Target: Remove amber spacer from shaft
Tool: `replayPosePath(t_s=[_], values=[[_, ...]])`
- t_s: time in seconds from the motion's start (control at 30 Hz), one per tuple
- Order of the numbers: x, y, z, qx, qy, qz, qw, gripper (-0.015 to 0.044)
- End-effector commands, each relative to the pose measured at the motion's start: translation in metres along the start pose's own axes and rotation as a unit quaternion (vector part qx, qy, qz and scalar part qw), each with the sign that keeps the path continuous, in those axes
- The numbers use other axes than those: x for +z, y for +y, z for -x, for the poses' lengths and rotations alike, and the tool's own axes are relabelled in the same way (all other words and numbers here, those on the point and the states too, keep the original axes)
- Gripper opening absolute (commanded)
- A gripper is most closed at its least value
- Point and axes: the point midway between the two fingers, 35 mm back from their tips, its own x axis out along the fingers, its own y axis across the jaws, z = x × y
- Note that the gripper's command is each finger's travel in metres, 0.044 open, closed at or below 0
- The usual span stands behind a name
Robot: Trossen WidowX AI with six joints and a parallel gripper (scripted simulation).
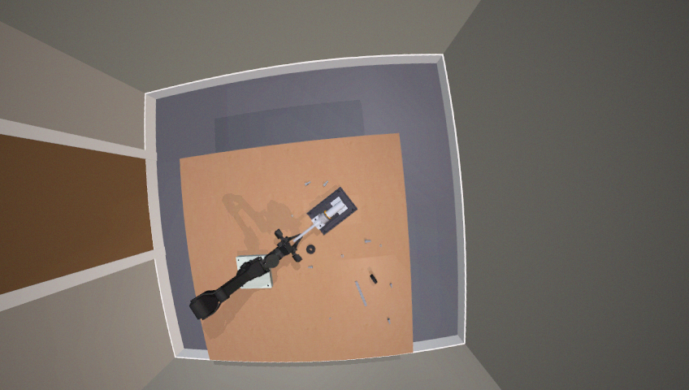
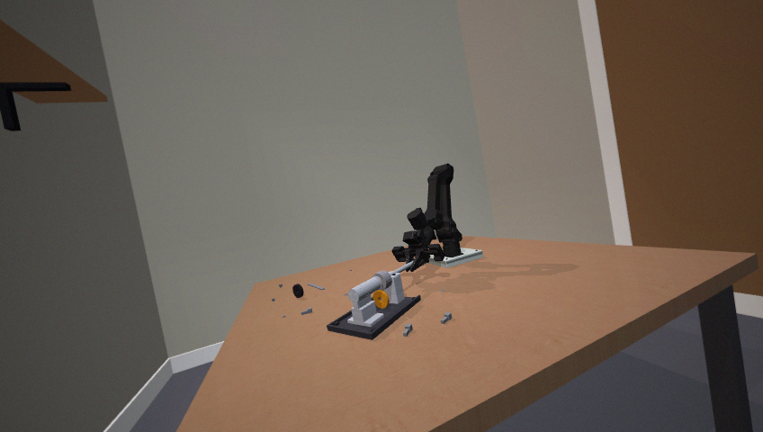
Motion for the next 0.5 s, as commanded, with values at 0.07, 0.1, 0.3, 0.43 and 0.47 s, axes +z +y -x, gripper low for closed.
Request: replayPosePath(t_s=[0.07,0.1,0.3,0.43,0.47], values=[[0.0025,0.0004,-0.0018,0.002,-0.002,0.003,1.0,0.0],[0.0027,0.0004,-0.0021,0.002,-0.002,0.003,1.0,0.0],[0.0041,0.0004,-0.0039,0.002,-0.002,0.003,1.0,0.0],[0.005,0.0003,-0.0051,0.002,-0.002,0.003,1.0,0.0],[0.0052,0.0003,-0.0055,0.002,-0.002,0.003,1.0,0.0]])
